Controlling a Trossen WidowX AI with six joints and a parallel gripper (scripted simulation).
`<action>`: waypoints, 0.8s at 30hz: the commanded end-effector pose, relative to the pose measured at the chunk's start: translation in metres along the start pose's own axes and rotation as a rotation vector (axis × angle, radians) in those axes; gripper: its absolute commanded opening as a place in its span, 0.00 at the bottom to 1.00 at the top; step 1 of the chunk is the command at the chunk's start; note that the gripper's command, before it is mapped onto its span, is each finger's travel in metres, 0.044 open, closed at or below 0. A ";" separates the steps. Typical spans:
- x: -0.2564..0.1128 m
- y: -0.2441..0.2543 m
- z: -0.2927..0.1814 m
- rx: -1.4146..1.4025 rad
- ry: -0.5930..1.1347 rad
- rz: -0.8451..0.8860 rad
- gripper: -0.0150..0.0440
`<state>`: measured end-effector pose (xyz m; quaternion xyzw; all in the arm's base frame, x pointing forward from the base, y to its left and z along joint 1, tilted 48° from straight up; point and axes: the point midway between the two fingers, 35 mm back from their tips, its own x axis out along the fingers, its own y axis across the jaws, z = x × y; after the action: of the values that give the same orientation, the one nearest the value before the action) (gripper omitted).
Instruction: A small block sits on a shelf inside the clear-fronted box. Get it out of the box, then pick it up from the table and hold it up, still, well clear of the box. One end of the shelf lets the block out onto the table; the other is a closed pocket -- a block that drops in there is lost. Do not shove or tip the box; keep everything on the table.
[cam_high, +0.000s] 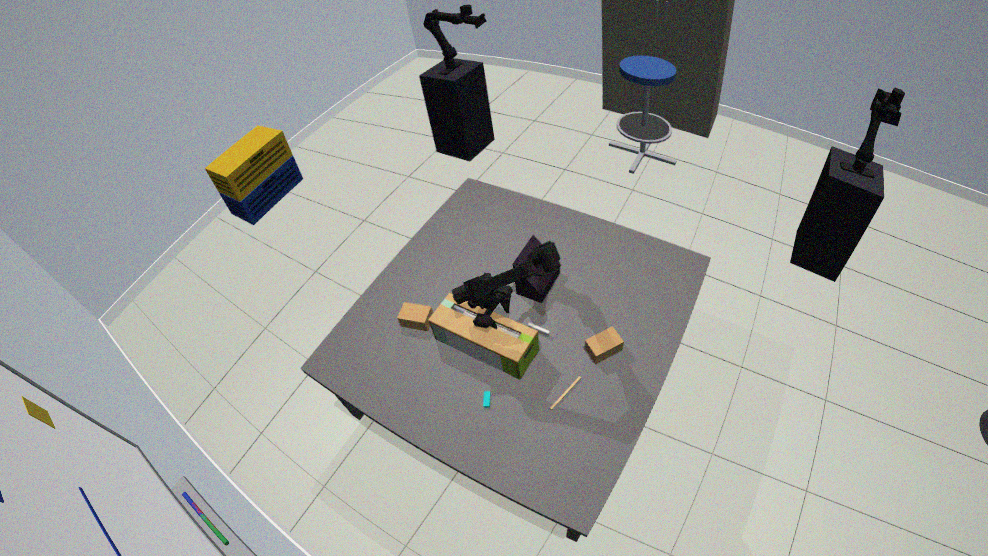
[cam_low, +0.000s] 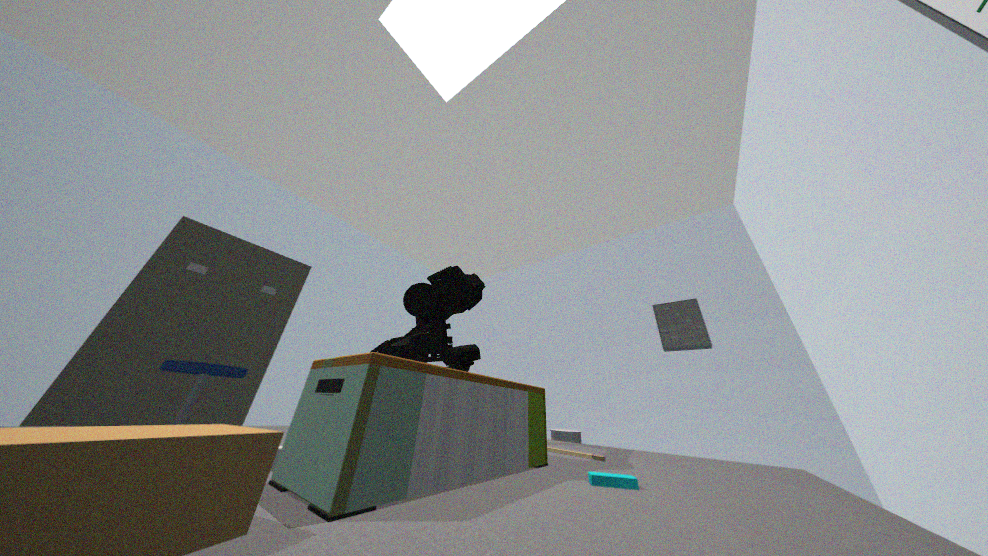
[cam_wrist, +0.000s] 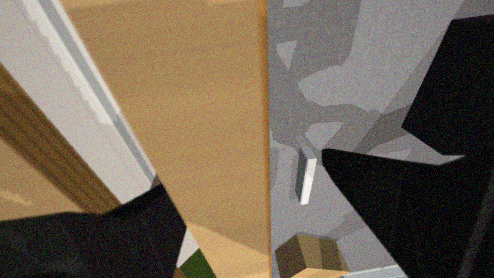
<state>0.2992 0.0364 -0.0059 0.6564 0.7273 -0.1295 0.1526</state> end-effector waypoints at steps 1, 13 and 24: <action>0.001 0.000 -0.006 0.003 0.003 0.005 0.93; 0.006 0.000 -0.019 0.003 0.003 0.005 0.93; 0.012 0.000 -0.035 0.003 0.004 0.005 0.93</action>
<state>0.2975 0.0569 0.0167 0.6567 0.7273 -0.1293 0.1519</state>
